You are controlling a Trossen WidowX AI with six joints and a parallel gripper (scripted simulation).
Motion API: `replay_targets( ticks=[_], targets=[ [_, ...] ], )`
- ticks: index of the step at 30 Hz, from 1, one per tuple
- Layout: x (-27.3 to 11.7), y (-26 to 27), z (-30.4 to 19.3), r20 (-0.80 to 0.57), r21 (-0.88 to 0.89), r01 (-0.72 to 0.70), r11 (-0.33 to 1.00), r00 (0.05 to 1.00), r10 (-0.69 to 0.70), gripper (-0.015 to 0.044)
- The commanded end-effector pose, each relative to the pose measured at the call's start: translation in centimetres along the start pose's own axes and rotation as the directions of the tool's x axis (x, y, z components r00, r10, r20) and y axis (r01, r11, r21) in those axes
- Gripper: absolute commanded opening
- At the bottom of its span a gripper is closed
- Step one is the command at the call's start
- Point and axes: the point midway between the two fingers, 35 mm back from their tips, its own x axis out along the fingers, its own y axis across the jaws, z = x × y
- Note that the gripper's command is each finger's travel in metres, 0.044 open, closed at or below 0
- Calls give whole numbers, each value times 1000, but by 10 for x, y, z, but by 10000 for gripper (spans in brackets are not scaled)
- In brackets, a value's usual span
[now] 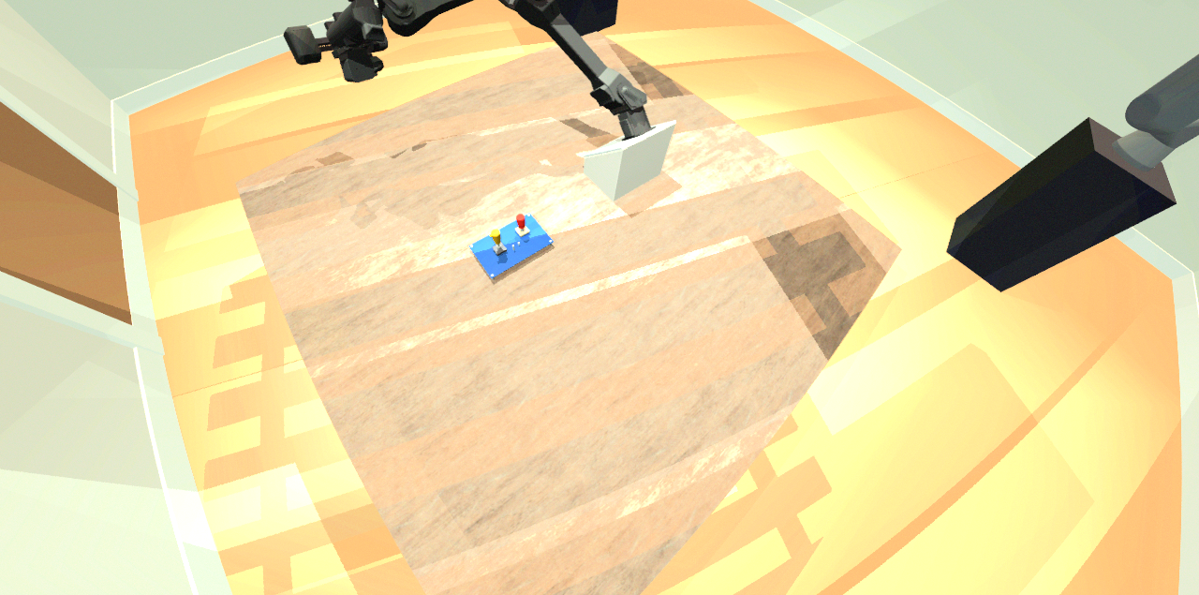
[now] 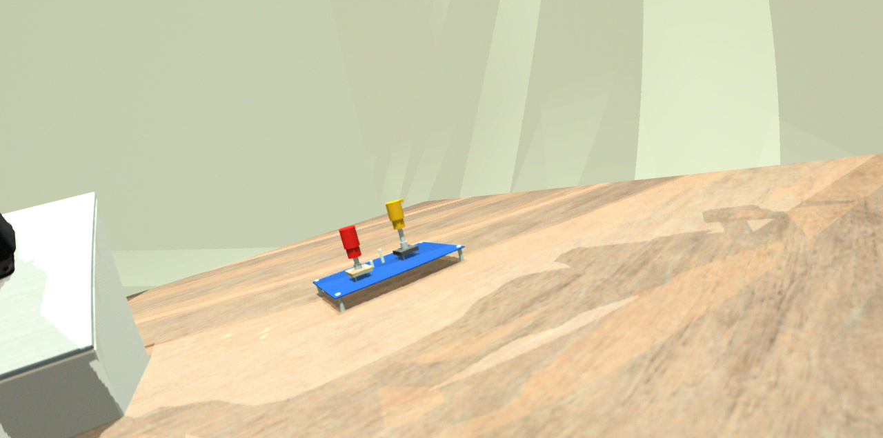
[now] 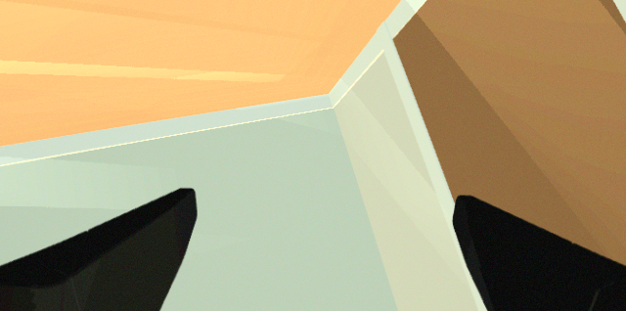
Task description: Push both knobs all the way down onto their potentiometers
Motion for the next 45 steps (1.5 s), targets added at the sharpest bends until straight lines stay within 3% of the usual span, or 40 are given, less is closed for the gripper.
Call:
replay_targets(
  ticks=[1,15,31,45],
  targets=[
    [0,0,1,1,-5,1,1000,1000,-1,374],
    [-18,-30,50,110,-424,125,897,990,-86,6],
    [-46,-55,112,251,-791,297,535,955,-159,0],
    [-76,-67,165,378,-914,398,81,906,-191,0]
  ],
)
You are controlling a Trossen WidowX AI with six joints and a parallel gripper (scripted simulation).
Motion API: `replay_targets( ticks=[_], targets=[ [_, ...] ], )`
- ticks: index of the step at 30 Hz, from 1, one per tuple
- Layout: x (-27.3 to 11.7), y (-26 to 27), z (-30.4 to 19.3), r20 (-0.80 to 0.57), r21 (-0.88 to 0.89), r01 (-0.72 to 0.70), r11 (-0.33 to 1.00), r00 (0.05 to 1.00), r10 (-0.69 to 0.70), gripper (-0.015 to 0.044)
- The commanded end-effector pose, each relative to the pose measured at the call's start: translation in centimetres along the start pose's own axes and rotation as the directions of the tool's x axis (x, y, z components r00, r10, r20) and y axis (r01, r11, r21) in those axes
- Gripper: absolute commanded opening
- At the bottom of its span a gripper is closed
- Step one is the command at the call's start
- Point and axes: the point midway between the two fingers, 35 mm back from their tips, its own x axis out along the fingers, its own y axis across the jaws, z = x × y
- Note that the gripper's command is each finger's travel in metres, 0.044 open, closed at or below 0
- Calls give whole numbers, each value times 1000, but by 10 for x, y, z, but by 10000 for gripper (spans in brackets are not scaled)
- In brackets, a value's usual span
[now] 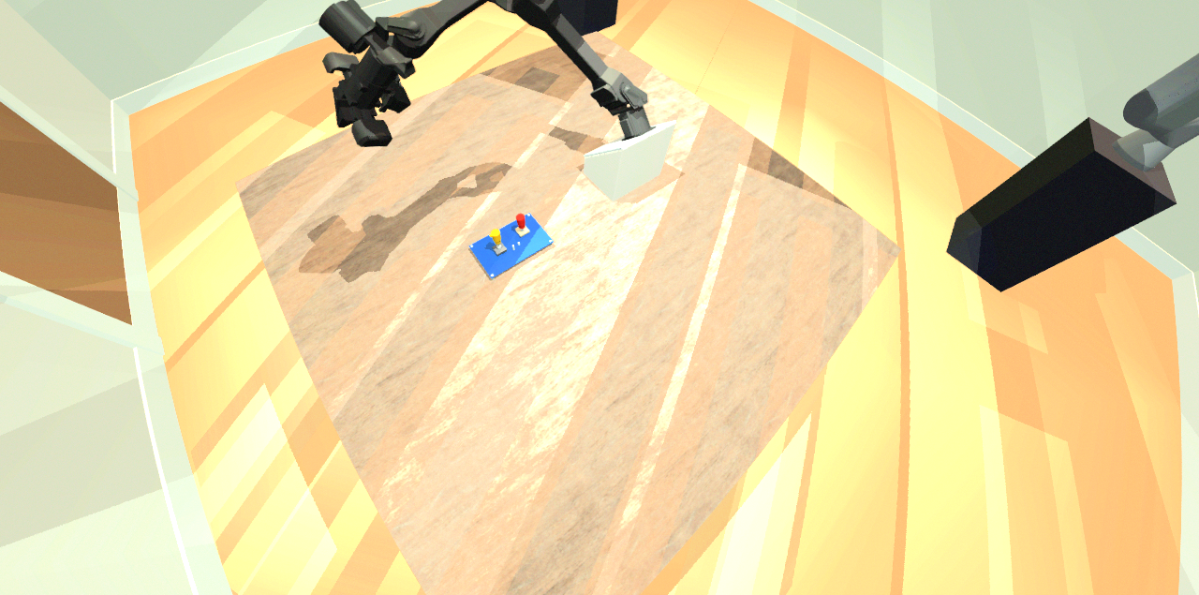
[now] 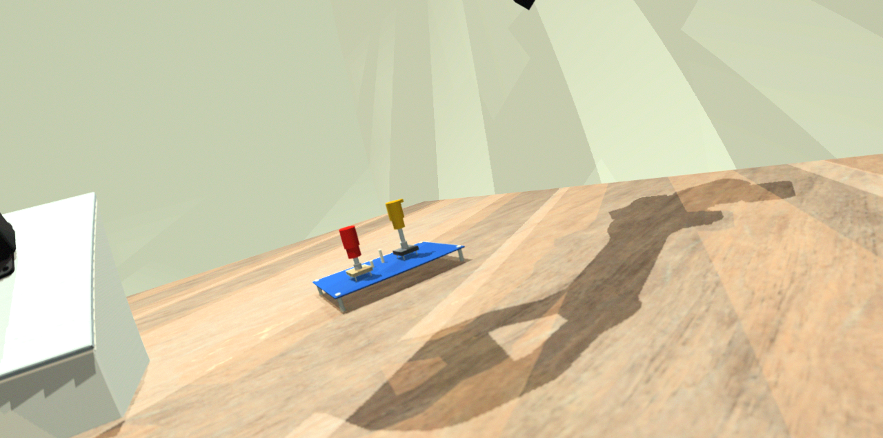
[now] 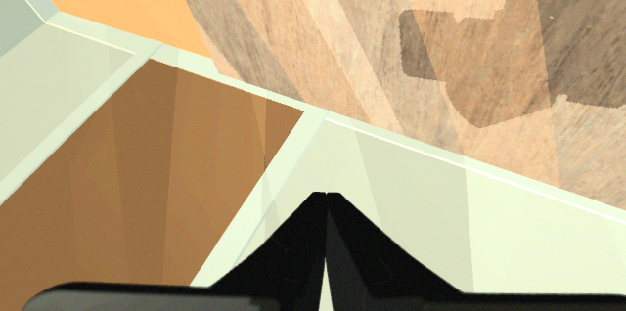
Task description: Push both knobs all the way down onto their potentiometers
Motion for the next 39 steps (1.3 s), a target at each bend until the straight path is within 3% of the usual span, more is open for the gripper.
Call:
replay_targets(
  ticks=[1,18,29,39],
  targets=[
    [0,-30,3,9,-178,61,982,998,-60,0],
    [-18,-100,17,50,-675,195,712,974,-219,0],
    [-34,-141,32,98,-888,223,402,946,-309,0],
    [-50,-175,49,155,-978,196,74,913,-377,0]
  ],
)
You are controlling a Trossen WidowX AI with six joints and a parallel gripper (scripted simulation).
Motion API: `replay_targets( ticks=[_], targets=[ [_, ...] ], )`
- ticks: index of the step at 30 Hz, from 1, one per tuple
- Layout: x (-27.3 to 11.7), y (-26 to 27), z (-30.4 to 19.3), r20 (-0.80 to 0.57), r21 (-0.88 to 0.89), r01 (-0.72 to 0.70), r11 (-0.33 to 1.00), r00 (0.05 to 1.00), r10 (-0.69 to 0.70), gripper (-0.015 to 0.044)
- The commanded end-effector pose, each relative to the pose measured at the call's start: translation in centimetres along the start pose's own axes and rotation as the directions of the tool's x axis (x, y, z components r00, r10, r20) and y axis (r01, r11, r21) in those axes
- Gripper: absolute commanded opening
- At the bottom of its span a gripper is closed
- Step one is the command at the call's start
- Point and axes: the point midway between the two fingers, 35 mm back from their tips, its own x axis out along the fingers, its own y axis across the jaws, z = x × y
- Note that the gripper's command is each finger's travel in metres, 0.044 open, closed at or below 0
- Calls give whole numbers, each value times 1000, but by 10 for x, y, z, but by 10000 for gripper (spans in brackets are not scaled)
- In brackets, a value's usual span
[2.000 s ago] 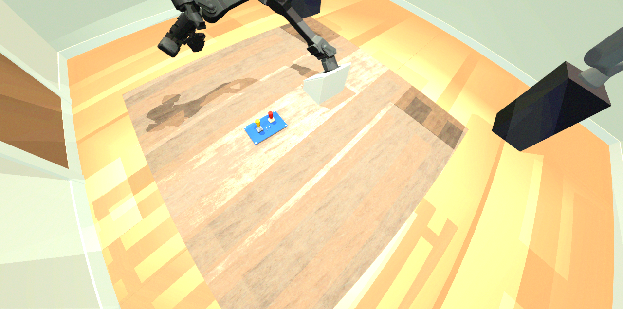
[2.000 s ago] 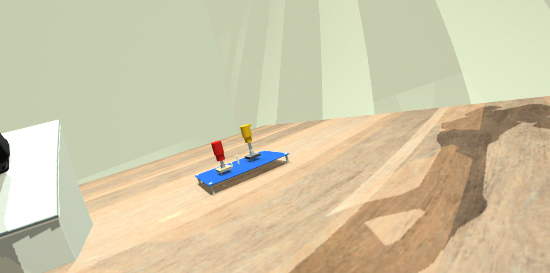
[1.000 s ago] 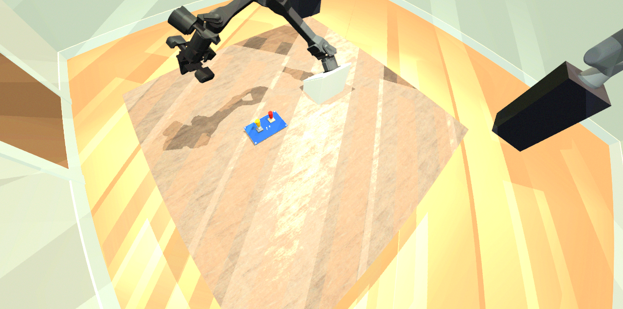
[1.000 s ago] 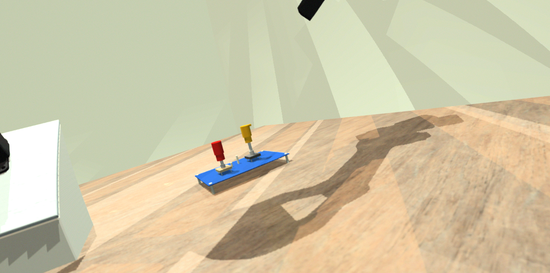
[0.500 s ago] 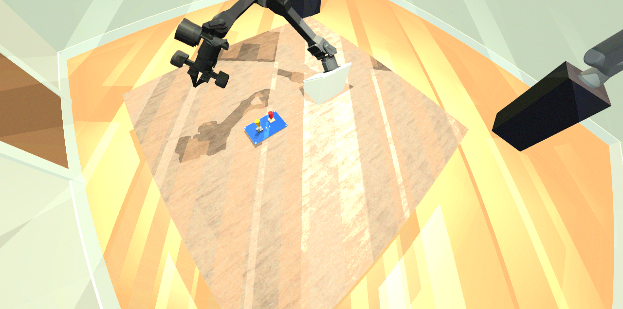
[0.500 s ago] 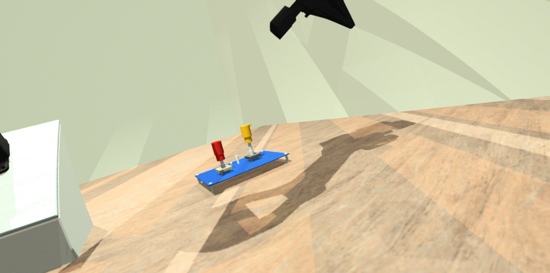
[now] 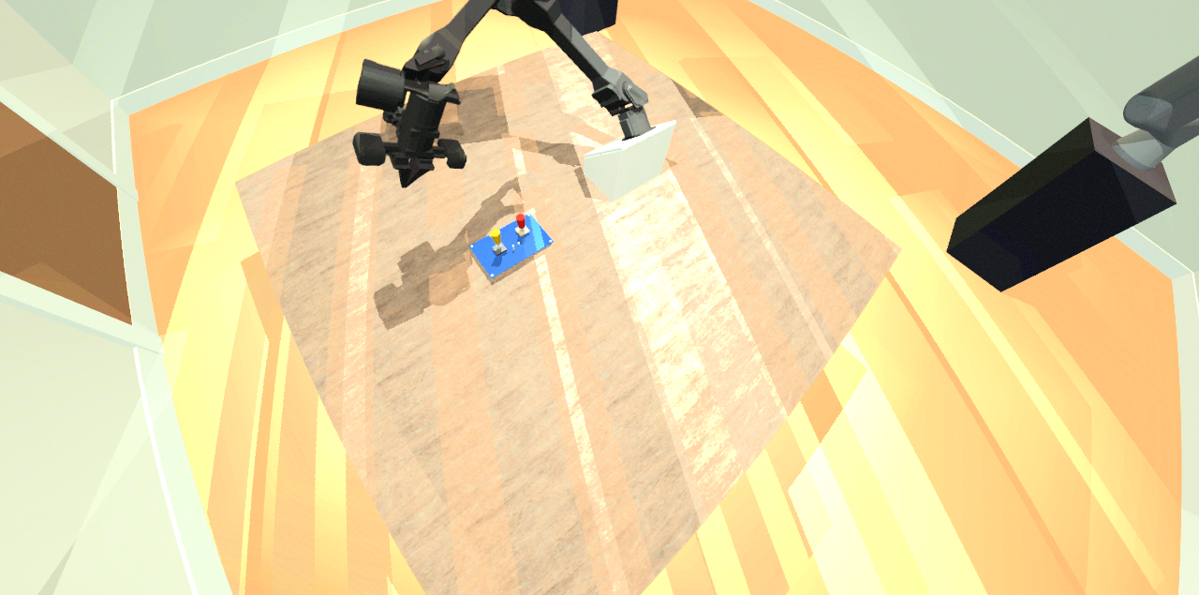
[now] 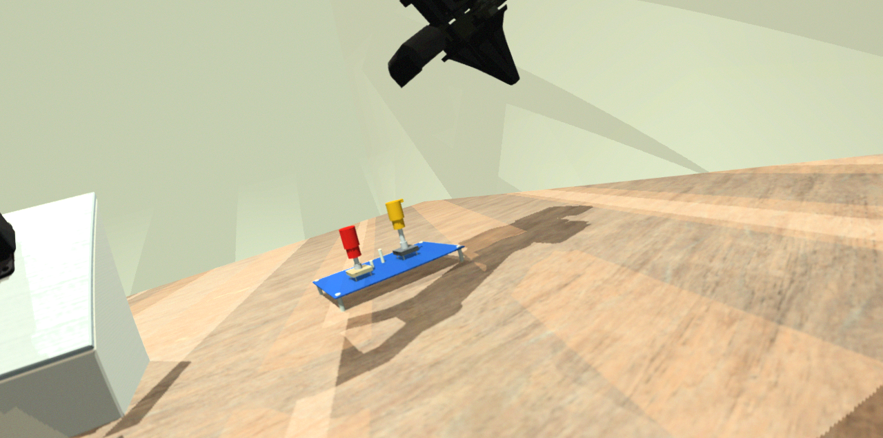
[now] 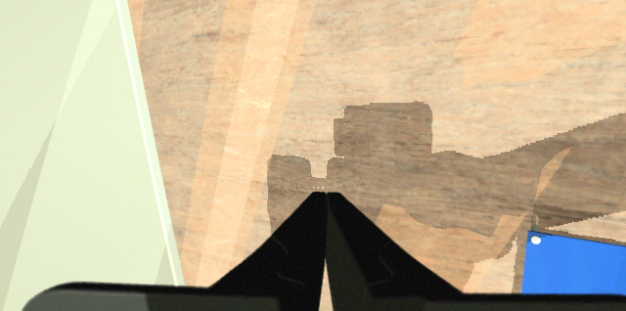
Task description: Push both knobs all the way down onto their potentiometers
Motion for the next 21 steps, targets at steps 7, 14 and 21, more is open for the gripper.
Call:
replay_targets(
  ticks=[7,14,21],
  targets=[
    [1,-37,-36,-57,-372,74,925,993,-103,0],
    [-3,-58,-52,-80,-579,88,811,983,-164,0],
    [-8,-81,-66,-94,-753,80,653,969,-227,0]
  ],
)
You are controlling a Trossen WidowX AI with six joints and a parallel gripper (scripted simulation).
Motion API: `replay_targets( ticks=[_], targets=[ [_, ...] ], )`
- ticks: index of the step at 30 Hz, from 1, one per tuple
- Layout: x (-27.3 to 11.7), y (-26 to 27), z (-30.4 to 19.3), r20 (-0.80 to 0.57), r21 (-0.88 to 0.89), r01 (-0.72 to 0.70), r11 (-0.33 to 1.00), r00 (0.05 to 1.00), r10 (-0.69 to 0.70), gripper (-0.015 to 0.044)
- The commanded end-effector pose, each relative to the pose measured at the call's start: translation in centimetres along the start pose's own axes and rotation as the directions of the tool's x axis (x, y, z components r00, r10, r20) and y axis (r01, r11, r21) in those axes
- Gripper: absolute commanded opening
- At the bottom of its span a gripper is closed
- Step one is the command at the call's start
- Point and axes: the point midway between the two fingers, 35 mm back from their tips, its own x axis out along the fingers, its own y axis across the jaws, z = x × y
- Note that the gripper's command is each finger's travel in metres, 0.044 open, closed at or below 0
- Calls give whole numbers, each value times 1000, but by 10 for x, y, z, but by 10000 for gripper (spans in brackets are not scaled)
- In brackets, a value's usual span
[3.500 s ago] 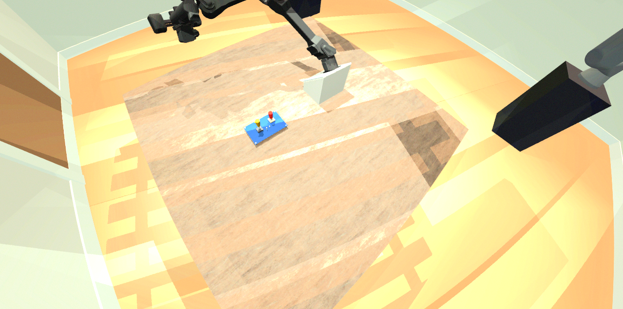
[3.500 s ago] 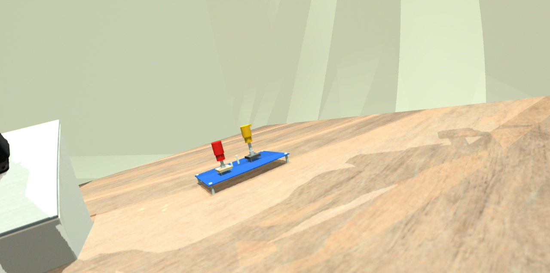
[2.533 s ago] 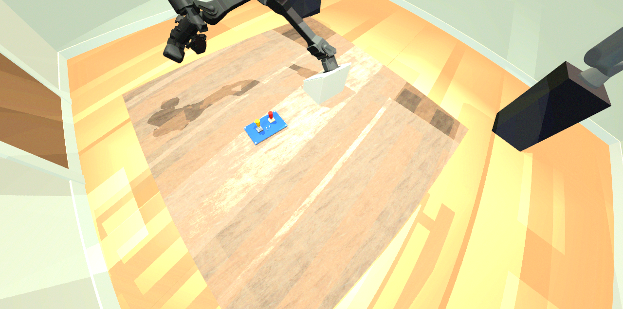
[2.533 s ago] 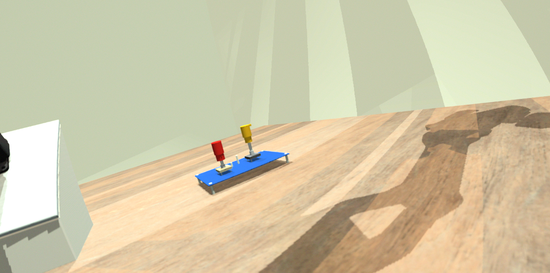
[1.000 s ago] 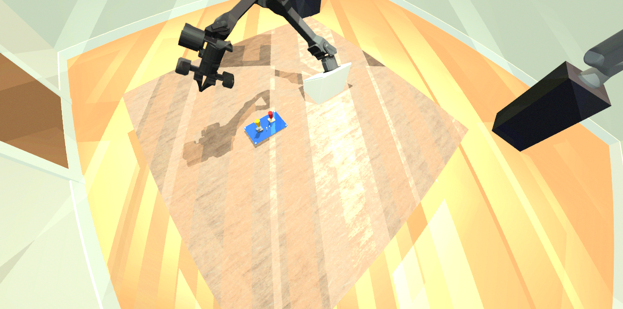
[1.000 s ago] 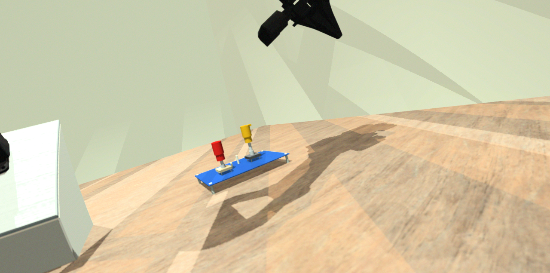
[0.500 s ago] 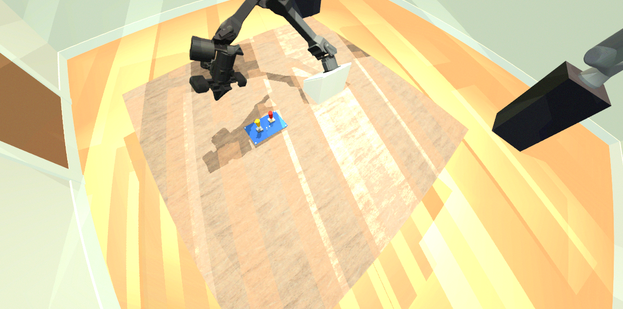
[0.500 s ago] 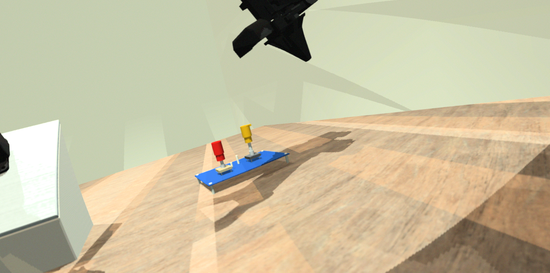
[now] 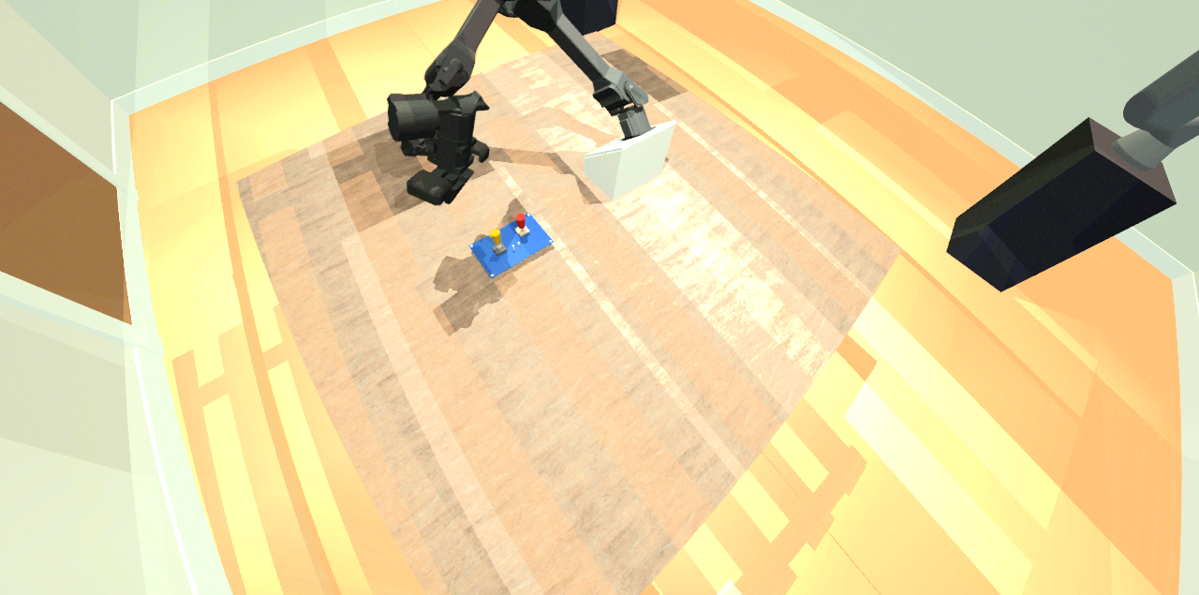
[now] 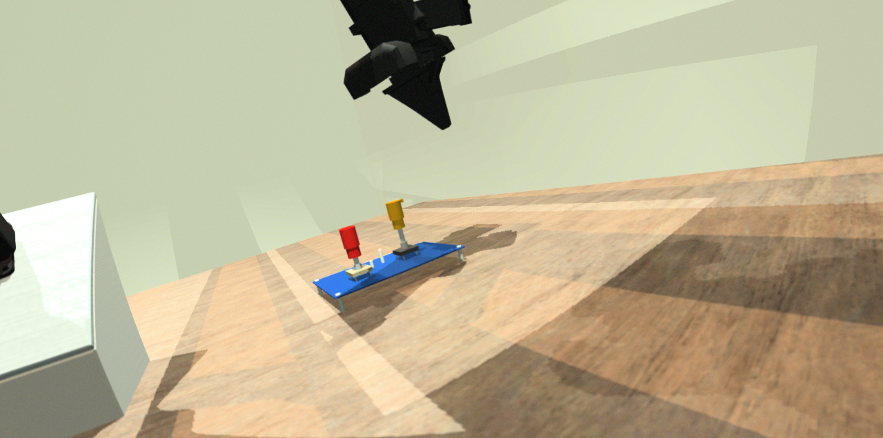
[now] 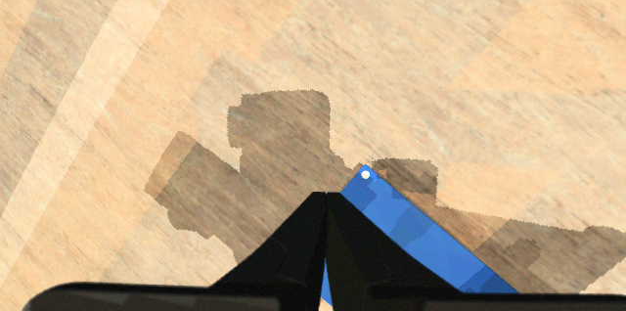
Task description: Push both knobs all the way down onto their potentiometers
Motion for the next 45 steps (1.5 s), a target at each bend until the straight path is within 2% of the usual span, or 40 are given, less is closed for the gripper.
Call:
replay_targets(
  ticks=[1,13,26,31,41,45],
  targets=[
    [5,-7,-24,-48,-176,31,984,998,-40,0],
    [2,-26,-64,-123,-546,38,837,984,-125,0],
    [-4,-52,-100,-181,-842,-27,538,955,-234,0],
    [-7,-62,-111,-193,-906,-64,418,942,-274,0],
    [-7,-62,-111,-194,-908,-66,414,942,-275,0],
    [12,-68,-115,-193,-908,-65,414,942,-276,0]
  ],
)
